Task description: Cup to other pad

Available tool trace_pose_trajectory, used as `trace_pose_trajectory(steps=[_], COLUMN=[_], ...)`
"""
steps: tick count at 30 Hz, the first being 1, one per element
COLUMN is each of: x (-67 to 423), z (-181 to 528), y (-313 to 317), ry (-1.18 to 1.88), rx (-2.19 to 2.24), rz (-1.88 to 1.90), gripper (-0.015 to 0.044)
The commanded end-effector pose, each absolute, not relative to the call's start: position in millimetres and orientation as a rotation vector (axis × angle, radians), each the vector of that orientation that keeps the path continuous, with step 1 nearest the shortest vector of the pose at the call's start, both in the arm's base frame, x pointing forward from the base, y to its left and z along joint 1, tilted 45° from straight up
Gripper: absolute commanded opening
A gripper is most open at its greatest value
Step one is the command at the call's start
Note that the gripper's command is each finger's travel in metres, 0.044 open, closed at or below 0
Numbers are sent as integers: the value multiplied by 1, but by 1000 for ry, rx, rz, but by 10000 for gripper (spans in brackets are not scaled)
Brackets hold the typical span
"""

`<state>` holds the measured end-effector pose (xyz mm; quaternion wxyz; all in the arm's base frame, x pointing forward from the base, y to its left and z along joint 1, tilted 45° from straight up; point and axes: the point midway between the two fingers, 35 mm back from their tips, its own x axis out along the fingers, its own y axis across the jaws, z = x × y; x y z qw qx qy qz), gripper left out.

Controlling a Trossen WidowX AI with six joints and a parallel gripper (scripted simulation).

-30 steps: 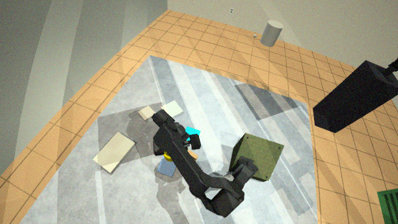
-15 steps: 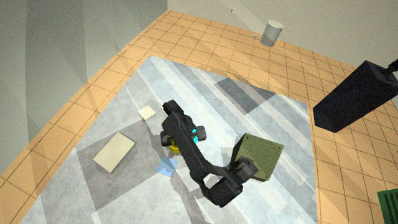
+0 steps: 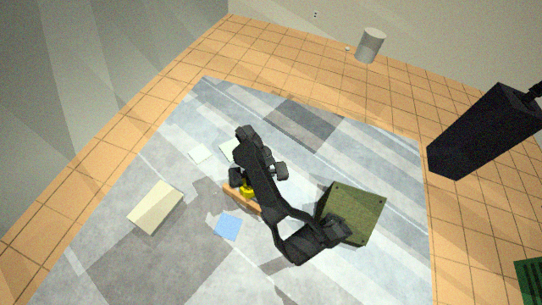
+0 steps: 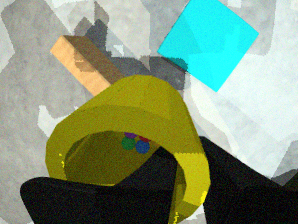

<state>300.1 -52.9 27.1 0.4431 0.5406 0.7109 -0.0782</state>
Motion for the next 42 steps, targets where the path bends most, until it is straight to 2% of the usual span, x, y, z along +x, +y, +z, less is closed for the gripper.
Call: trace_pose_trajectory(steps=[1, 25, 42], x=[297, 280, 280], z=[16, -30, -43], y=[-65, -114, -101], ry=[1764, 1762, 1762], rx=[1339, 1335, 1336], rz=[-198, -202, -201], gripper=[0, 0, 0])
